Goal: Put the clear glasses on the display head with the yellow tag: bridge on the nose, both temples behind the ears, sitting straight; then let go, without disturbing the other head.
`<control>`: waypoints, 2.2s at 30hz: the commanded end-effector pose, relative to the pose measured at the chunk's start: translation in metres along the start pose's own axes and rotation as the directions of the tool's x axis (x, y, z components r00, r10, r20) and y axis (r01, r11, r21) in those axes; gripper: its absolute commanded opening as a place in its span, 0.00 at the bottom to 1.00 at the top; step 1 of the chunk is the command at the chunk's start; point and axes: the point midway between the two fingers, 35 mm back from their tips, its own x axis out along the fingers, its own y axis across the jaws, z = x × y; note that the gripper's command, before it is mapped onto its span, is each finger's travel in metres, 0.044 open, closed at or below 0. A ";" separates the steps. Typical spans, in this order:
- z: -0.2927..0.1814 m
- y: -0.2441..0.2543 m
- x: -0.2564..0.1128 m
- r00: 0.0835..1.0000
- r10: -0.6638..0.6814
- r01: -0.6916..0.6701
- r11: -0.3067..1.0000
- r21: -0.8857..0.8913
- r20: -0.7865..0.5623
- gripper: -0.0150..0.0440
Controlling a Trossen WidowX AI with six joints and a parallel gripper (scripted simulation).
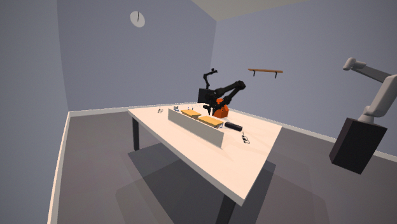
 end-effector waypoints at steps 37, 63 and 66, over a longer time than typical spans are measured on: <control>-0.002 0.007 0.024 1.000 0.007 -0.007 1.000 -0.004 0.000 0.49; -0.002 0.009 0.057 1.000 0.009 -0.009 1.000 -0.004 0.004 0.49; 0.000 0.007 0.054 1.000 0.003 -0.003 1.000 -0.011 0.002 0.39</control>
